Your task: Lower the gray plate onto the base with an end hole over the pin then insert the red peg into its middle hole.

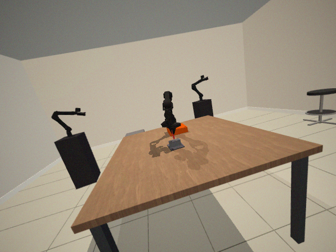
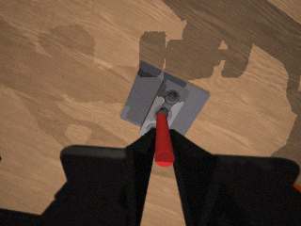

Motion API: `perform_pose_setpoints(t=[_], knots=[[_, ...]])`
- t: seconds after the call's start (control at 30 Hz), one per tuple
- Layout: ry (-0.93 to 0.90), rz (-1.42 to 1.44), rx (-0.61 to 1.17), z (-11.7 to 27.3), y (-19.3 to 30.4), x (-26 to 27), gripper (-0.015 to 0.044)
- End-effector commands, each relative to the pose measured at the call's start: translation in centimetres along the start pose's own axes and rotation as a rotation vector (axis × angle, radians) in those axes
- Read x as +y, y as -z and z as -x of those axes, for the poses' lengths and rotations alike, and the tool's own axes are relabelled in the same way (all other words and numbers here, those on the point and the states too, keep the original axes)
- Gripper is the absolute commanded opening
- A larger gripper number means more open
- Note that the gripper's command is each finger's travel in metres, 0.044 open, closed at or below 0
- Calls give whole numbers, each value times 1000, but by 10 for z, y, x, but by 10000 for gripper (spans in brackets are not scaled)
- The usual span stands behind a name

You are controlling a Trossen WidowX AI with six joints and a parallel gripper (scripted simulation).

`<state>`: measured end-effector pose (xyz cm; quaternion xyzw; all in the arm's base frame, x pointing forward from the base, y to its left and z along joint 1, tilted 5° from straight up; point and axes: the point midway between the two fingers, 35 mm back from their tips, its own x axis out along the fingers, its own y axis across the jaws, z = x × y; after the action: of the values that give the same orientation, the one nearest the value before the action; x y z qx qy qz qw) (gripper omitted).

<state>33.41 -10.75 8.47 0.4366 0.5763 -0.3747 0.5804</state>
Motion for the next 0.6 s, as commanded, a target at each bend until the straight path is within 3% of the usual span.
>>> perform_pose_setpoints(t=[0.0, 0.57], knots=[[0, 1, 2, -5, 0, 0, 0], [3, 3, 2, -13, 1, -1, 0]])
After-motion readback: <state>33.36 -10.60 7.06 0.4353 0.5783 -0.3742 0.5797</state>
